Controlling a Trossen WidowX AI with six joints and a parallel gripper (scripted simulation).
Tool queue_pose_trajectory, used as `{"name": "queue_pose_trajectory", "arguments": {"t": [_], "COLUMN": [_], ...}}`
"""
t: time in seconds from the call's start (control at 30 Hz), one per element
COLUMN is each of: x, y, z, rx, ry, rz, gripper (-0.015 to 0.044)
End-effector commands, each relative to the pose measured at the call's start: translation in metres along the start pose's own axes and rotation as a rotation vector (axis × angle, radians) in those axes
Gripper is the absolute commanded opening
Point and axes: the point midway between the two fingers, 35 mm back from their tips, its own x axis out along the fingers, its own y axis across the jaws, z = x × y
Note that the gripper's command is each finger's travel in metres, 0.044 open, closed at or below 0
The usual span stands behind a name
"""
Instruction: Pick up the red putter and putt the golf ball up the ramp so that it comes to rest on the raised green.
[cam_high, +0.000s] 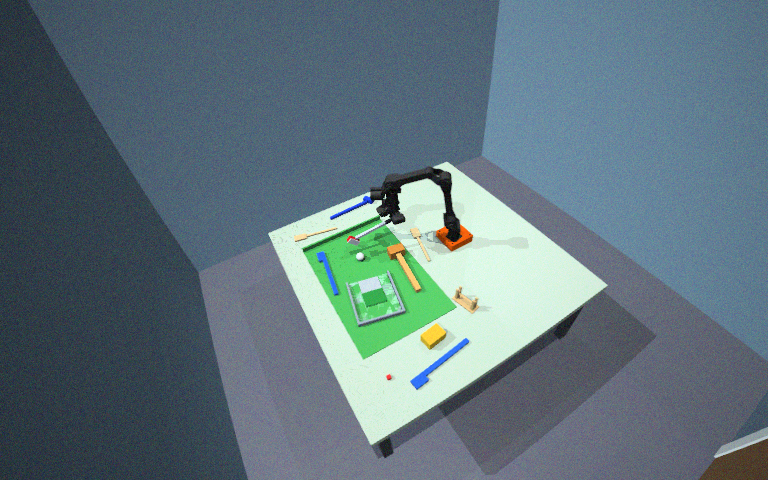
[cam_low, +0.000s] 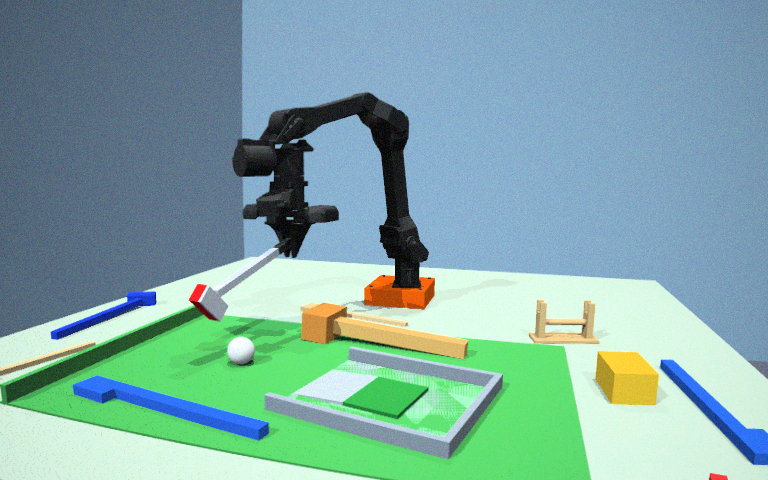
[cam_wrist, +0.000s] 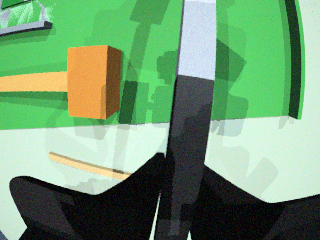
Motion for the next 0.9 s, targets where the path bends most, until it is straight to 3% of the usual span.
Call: {"name": "queue_pose_trajectory", "arguments": {"t": [0.0, 0.87], "x": [-0.006, 0.047], "y": [-0.010, -0.011], "z": [0.000, 0.000], "rx": [0.046, 0.046], "ry": [-0.012, -0.012], "rz": [-0.011, -0.011], "gripper": [0.0000, 0.0000]}}
